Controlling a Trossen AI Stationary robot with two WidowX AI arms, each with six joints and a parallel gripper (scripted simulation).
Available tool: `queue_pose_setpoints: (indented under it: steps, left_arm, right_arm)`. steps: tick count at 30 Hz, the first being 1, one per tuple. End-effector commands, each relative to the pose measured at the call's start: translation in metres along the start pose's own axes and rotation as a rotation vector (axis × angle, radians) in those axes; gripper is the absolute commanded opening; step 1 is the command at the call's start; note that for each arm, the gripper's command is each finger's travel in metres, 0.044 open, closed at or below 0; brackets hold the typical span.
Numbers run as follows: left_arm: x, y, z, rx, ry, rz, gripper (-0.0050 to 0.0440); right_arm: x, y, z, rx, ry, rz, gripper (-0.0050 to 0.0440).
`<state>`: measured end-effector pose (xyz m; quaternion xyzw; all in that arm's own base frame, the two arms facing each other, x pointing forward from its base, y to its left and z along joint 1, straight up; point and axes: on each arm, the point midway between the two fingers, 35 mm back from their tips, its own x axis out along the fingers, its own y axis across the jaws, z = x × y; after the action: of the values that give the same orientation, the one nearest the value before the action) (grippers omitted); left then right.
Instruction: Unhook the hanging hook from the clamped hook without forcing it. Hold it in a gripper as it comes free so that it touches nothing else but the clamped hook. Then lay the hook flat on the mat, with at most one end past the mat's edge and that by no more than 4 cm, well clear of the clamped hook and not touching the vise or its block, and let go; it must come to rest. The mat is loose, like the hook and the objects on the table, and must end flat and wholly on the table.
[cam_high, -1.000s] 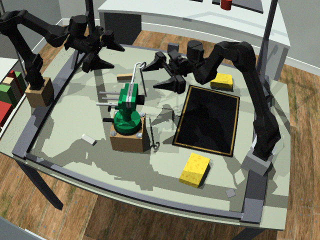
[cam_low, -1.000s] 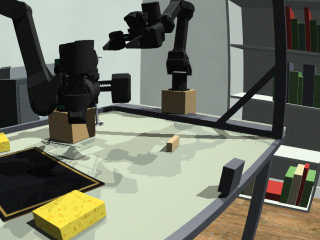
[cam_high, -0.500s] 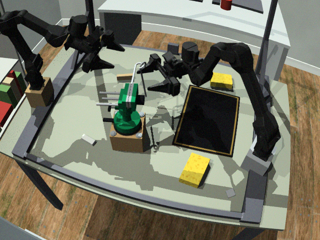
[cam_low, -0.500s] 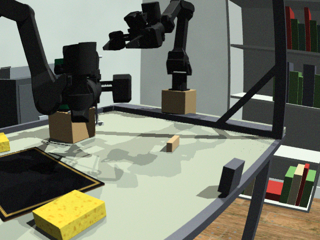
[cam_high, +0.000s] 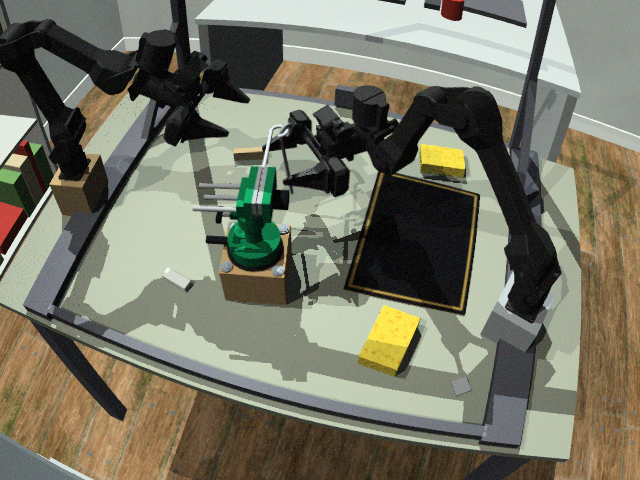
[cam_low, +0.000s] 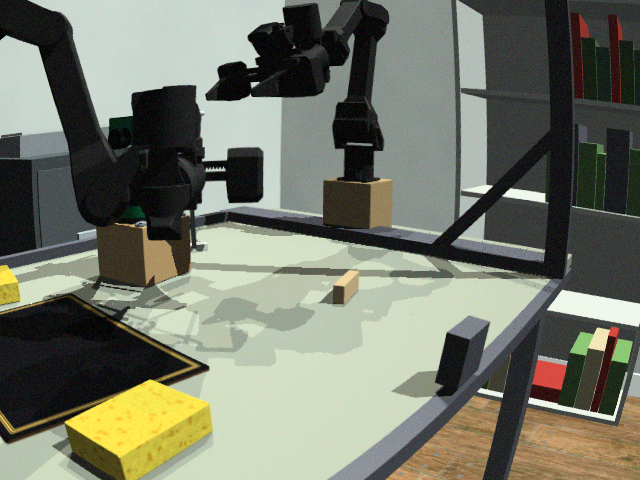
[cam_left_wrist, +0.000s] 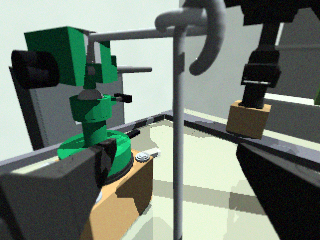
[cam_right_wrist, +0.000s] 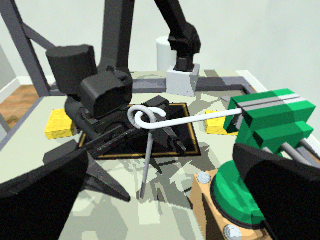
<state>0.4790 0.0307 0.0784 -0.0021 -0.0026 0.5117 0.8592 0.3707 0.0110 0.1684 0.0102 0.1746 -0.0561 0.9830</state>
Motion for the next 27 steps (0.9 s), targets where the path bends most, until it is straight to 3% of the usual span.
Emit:
queue_pose_setpoints:
  steps: [1,5,8,10,22,27]
  left_arm:
    - [0.0091,-0.0015,0.0084,-0.023,-0.006,0.001,0.044]
    - [0.0102,-0.0014,0.0084,-0.023,-0.006,0.001,0.044]
    - [0.0102,-0.0014,0.0084,-0.023,-0.006,0.001,0.0368]
    - [0.0102,-0.0014,0.0084,-0.023,-0.006,0.001,0.0368]
    - [0.0102,-0.0014,0.0084,-0.023,-0.006,0.001,0.008]
    - [0.0102,-0.0014,0.0084,-0.023,-0.006,0.001,0.008]
  right_arm:
    - [-0.0019,0.0004,0.0087,0.003,-0.024,0.004,0.044]
    - [-0.0019,0.0004,0.0087,0.003,-0.024,0.004,0.044]
    - [-0.0019,0.0004,0.0087,0.003,-0.024,0.004,0.044]
    - [-0.0019,0.0004,0.0087,0.003,-0.024,0.004,0.044]
    - [-0.0019,0.0004,0.0087,0.003,-0.024,0.004,0.044]
    - [-0.0019,0.0004,0.0087,0.003,-0.024,0.004,0.044]
